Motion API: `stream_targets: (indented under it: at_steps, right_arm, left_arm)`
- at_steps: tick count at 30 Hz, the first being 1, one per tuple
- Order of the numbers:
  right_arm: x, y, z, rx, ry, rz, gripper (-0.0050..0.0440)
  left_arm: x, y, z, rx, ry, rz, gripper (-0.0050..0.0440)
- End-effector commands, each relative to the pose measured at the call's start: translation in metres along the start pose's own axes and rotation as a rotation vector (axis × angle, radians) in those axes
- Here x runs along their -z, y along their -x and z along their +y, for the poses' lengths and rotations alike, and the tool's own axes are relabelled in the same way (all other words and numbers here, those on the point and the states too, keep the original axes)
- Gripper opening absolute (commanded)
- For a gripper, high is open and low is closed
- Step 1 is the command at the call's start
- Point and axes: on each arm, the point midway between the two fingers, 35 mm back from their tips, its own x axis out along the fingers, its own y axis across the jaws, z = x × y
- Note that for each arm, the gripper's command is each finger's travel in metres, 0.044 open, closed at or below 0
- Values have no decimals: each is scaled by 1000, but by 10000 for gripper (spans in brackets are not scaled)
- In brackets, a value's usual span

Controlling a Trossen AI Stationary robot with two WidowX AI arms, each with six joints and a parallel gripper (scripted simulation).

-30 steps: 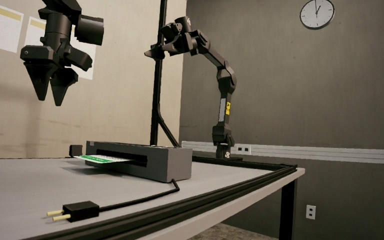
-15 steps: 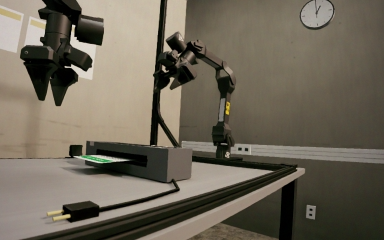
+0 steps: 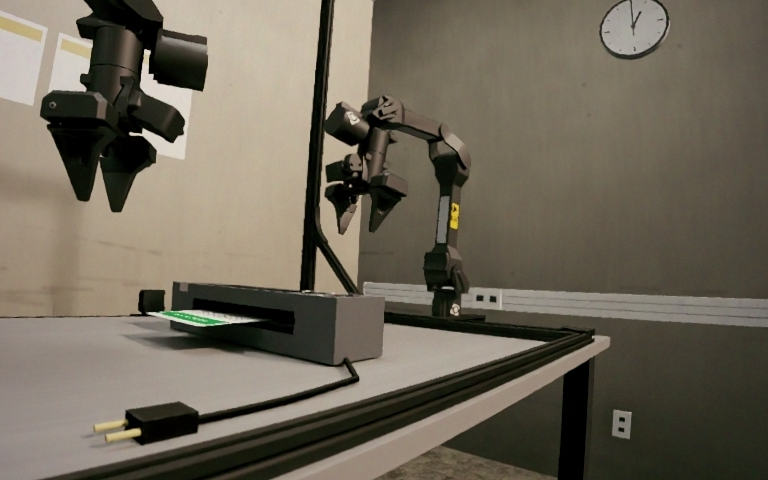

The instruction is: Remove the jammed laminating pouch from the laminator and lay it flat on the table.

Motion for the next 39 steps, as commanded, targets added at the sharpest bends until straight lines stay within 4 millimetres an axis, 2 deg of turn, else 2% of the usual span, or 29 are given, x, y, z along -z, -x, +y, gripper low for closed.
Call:
stream_targets:
  at_steps: [1,8,14,15,20,26,32,39]
  right_arm:
    - [-3,6,1,-6,0,-22,440]
    - [-3,6,1,-6,0,-22,440]
    - [-3,6,1,-6,0,-22,440]
    - [-7,-1,5,-41,-70,-65,272]
    - [-24,-26,27,-257,-402,-238,272]
    - [-31,-36,46,-534,-693,-333,272]
    - [-31,-35,44,-501,-669,-298,272]
    - [-30,-36,53,-654,-796,-337,272]
  left_arm:
    - [8,2,-1,4,-9,24,440]
    - [34,-9,-4,0,-33,152,440]
    - [34,-9,-4,0,-33,152,440]
    - [30,-4,-3,1,-25,122,440]
    - [30,-4,-3,1,-25,122,440]
    - [30,-4,-3,1,-25,122,440]
    - [30,-4,-3,1,-25,127,440]
    - [30,-4,-3,1,-25,127,440]
